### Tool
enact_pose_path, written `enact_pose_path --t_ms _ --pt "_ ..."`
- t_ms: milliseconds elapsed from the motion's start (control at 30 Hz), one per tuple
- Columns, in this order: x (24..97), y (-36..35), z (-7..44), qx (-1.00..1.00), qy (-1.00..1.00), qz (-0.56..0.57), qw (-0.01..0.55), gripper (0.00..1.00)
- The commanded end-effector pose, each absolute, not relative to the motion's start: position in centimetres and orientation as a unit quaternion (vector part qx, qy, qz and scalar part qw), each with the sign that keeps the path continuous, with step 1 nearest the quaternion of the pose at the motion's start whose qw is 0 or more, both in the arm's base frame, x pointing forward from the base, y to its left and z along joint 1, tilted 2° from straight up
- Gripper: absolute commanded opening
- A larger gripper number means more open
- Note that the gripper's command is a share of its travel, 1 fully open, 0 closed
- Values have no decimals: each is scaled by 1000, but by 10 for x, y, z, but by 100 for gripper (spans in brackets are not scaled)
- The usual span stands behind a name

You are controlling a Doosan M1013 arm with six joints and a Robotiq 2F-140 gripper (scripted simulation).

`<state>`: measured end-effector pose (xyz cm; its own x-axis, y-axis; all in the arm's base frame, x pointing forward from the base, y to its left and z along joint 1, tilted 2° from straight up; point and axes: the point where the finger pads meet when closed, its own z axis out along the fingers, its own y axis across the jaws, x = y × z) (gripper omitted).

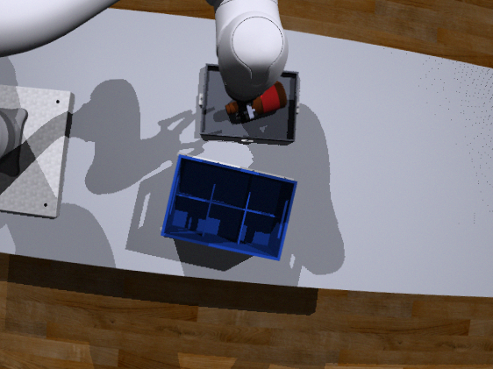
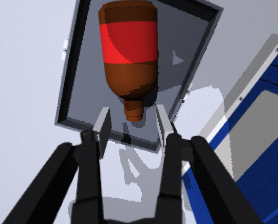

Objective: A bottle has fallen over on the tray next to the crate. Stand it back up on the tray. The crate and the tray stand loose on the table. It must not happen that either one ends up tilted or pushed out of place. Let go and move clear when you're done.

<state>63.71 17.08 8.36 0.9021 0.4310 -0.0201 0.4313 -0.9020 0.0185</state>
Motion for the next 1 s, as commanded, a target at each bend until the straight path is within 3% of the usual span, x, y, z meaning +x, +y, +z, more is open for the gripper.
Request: enact_pose_path --t_ms 0,967 --pt "637 171 74 975 221 -8 11 44" --pt "637 171 64 975 221 -8 11 44"
